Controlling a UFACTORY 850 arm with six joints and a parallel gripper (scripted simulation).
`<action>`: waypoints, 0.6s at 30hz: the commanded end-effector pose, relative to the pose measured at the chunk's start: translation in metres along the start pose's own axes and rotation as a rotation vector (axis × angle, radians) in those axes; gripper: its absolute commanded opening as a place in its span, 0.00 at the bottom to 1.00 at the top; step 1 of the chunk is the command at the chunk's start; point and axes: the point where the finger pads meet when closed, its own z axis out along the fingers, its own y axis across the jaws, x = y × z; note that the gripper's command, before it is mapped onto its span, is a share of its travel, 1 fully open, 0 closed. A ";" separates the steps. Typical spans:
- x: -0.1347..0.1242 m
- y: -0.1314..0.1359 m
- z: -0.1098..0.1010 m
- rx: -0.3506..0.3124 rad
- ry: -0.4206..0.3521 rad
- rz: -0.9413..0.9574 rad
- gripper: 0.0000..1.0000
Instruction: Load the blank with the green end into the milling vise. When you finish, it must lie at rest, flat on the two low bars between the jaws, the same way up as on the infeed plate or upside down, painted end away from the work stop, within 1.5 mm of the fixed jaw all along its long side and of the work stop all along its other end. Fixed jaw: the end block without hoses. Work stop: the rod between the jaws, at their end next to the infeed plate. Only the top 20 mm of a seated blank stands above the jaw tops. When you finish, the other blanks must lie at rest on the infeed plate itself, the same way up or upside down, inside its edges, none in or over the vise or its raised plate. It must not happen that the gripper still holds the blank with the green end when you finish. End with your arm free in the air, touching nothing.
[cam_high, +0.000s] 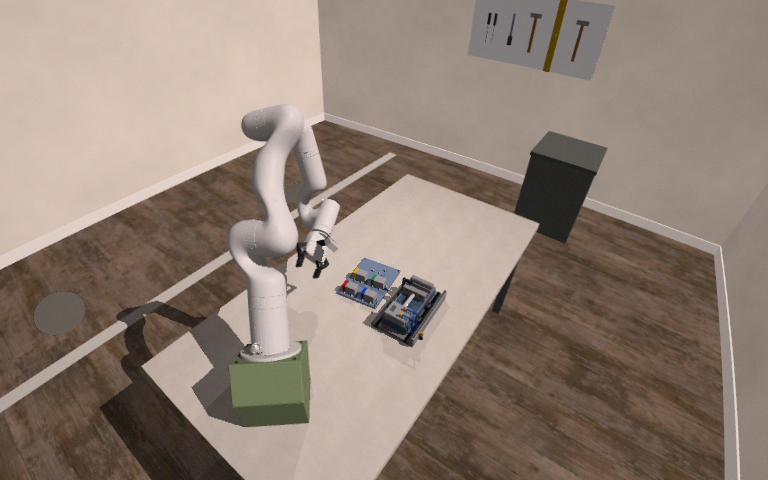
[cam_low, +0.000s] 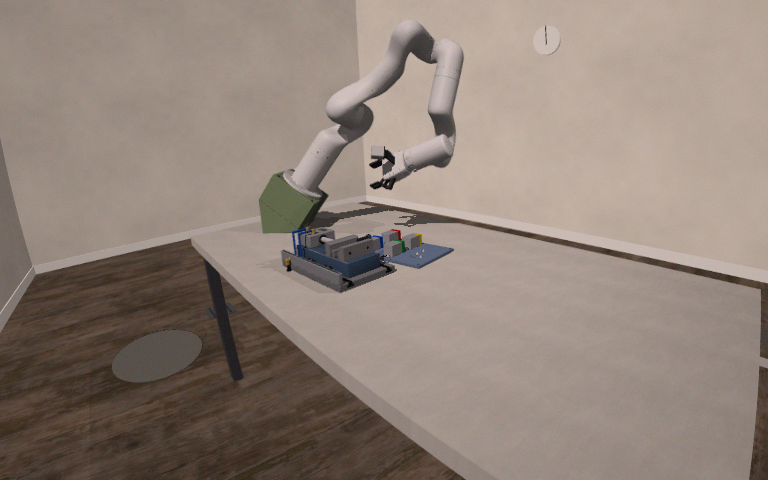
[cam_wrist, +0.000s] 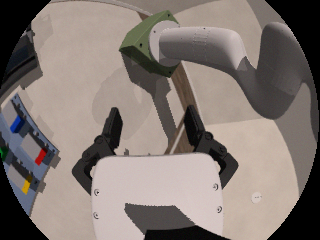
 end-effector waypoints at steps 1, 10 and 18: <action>0.000 0.000 0.000 0.001 0.000 0.000 1.00; 0.000 0.000 0.000 0.001 0.000 0.000 1.00; 0.000 0.000 0.000 0.001 0.000 0.000 0.40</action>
